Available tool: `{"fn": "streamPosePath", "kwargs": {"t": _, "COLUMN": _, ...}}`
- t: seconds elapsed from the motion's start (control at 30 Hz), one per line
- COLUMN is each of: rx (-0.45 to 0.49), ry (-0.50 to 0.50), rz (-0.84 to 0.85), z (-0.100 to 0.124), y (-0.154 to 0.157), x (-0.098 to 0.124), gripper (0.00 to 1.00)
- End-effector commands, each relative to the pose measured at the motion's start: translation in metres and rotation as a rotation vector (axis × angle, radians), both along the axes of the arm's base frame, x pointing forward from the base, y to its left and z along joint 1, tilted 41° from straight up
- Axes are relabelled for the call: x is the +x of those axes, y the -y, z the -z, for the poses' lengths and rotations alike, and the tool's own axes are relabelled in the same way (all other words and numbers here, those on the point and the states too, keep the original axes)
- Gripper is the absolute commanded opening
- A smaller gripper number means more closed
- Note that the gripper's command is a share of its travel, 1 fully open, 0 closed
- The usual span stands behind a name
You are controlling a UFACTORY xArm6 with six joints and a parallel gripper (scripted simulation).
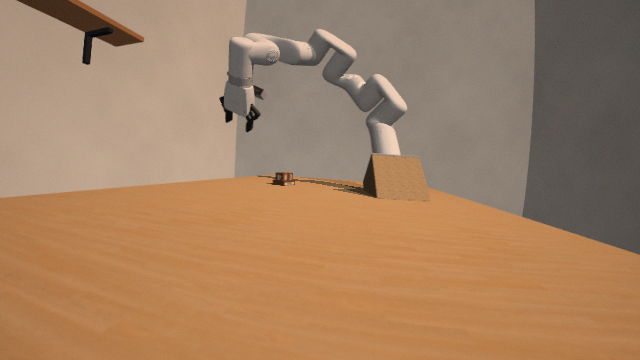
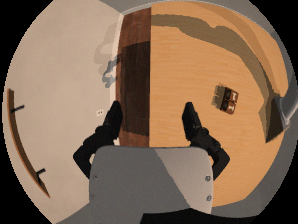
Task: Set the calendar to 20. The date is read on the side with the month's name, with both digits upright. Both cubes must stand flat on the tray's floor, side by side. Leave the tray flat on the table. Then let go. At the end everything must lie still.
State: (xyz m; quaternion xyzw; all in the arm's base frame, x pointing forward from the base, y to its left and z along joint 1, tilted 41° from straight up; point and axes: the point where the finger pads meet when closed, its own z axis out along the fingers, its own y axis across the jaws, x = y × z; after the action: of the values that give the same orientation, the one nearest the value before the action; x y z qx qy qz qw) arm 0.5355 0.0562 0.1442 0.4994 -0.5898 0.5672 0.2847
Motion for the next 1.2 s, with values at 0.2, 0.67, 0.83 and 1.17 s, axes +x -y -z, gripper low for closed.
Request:
{"fn": "streamPosePath", "kwargs": {"t": 0.2, "rx": 0.002, "ry": 0.003, "rz": -0.002, "z": -0.001, "y": -0.001, "x": 0.001, "gripper": 1.0}}
{"fn": "streamPosePath", "kwargs": {"t": 0.67, "rx": 0.058, "ry": -0.019, "rz": 0.01, "z": 0.004, "y": 0.005, "x": -0.012, "gripper": 1.0}}
{"fn": "streamPosePath", "kwargs": {"t": 0.83, "rx": 0.218, "ry": -0.067, "rz": 0.05, "z": 0.018, "y": 0.02, "x": -0.053, "gripper": 1.0}}
{"fn": "streamPosePath", "kwargs": {"t": 1.17, "rx": 0.494, "ry": -0.102, "rz": 0.137, "z": 0.043, "y": 0.033, "x": -0.134, "gripper": 1.0}}
